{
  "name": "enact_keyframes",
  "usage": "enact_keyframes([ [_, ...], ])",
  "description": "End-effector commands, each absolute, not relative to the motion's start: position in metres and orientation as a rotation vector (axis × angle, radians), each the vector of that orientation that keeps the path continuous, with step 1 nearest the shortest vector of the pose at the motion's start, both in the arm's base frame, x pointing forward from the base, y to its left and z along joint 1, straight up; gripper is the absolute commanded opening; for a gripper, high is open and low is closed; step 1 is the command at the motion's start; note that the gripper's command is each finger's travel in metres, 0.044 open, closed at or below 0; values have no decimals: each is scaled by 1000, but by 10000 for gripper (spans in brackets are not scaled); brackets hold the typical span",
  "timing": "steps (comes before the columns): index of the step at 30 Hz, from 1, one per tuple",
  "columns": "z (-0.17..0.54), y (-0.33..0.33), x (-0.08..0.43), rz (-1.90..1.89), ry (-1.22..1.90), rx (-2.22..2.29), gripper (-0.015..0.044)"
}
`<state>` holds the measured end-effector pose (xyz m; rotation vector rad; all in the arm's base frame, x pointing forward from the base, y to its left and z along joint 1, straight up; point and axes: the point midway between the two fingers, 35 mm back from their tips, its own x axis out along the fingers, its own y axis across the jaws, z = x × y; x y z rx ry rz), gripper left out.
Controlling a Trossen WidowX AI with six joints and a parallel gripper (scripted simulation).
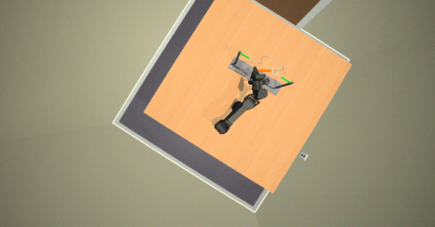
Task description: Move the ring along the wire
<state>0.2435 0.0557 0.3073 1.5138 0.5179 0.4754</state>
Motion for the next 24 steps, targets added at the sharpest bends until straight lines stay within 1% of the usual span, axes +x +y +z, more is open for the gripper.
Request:
enact_keyframes([
  [1,319,56,243,498,508,1553,-150],
  [24,351,50,242,553,490,1754,-150],
])
